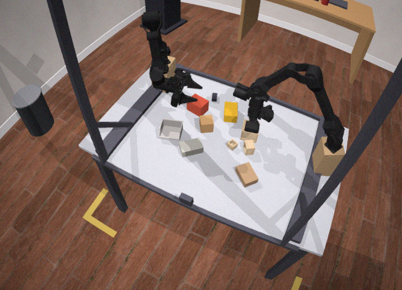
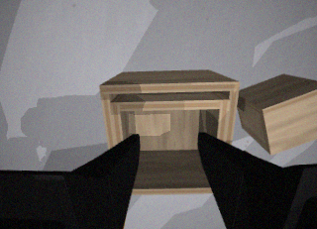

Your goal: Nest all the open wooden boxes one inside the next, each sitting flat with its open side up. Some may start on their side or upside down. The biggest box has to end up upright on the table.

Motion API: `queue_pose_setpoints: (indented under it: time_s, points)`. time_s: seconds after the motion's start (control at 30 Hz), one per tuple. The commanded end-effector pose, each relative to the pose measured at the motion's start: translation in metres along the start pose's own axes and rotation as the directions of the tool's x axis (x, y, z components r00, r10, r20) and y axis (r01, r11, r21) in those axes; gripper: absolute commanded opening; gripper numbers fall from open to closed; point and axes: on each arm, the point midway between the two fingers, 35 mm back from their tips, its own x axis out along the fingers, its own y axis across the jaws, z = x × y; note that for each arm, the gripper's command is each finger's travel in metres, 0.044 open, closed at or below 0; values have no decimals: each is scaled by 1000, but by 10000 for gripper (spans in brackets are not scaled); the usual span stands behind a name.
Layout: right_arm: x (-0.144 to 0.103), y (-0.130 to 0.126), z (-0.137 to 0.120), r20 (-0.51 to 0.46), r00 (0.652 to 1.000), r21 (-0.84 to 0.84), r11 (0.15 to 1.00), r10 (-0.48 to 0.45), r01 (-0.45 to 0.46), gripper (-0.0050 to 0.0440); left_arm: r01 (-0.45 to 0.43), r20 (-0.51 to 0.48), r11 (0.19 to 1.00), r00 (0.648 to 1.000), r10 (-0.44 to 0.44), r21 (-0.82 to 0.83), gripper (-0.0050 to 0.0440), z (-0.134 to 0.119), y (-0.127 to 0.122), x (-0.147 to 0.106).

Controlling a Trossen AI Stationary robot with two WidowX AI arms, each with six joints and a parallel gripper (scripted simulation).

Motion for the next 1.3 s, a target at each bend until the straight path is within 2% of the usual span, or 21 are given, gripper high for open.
queue_pose_setpoints:
  time_s: [0.0,0.23,0.27,0.67,0.97,1.07,1.27]
  points:
    - [5,-1,1,2,1000,2,1000,2,-2,265,0,6,1000,1000,0,-6,400,2,0,-1]
    - [10,0,-3,-8,1000,1,1000,4,-4,265,0,6,1000,1000,0,-6,400,2,0,-1]
    - [4,1,-5,-21,1000,-1,1000,7,-7,265,0,6,1000,1000,0,-6,400,2,0,-1]
    - [12,-1,3,2,1000,2,1000,1,-1,265,0,6,1000,1000,0,-6,400,2,0,-1]
    - [10,1,-6,-15,1000,0,1000,6,-6,265,0,6,1000,1000,0,-6,400,2,0,-1]
    - [7,1,-4,-18,1000,-1,1000,6,-6,193,0,6,1000,1000,0,-6,400,2,0,-1]
    - [6,1,-4,-19,1000,-1,1000,6,-6,166,0,6,1000,1000,0,-6,400,2,0,-1]
